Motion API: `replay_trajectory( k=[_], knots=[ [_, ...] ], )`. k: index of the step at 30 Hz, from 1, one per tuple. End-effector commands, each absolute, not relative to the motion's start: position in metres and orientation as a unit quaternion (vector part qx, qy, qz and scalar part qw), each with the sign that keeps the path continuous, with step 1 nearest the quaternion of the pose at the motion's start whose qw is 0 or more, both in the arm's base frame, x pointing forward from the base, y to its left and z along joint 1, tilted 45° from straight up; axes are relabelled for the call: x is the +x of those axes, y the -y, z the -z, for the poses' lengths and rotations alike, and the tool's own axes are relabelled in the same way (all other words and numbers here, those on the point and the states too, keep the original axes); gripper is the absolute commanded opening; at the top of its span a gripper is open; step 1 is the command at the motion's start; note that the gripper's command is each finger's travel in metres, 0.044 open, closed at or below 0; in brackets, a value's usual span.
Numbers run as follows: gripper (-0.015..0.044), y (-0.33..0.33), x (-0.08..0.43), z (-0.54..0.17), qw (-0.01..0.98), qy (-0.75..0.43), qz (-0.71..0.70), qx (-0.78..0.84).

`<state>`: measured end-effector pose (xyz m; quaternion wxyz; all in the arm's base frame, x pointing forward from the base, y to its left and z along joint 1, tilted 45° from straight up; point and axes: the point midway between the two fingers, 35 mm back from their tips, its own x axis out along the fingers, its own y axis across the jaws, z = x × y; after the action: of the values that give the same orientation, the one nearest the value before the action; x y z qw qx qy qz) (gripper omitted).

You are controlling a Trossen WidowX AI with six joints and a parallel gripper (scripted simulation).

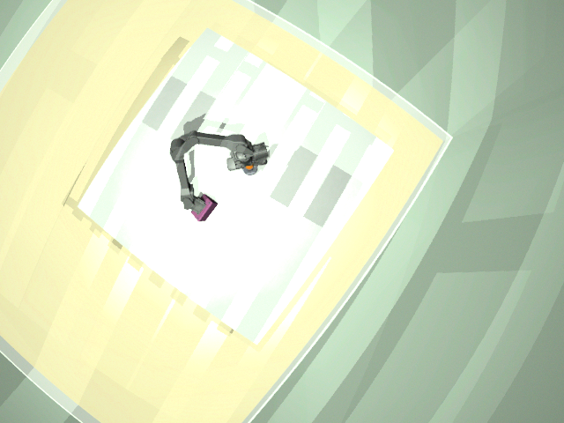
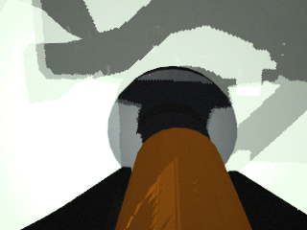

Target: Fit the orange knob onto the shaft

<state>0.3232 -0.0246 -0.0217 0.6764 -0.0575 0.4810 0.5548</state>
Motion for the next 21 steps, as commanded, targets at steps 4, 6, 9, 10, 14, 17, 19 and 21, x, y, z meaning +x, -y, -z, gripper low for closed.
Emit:
replay_trajectory(
  k=[4,6,9,10,14,17,19,21],
  knots=[
    [0.0,0.0232,0.3216,0.0227,0.676,-0.48,-0.556,-0.059],
    [0.0,0.0232,0.3208,0.0222,0.676,-0.48,-0.556,-0.059],
    [0.0,0.023,0.3192,0.021,0.676,-0.48,-0.556,-0.059],
    [0.0,0.0229,0.3188,0.0206,0.676,-0.48,-0.556,-0.059],
    [0.0,0.0213,0.3189,0.022,0.676,-0.48,-0.556,-0.059],
    [0.0,0.0209,0.3194,0.0226,0.676,-0.48,-0.556,-0.059],
    [0.0,0.0206,0.3196,0.023,0.676,-0.48,-0.556,-0.059],
    [0.0,0.0211,0.3197,0.0225,0.676,-0.48,-0.556,-0.059]
  ],
)
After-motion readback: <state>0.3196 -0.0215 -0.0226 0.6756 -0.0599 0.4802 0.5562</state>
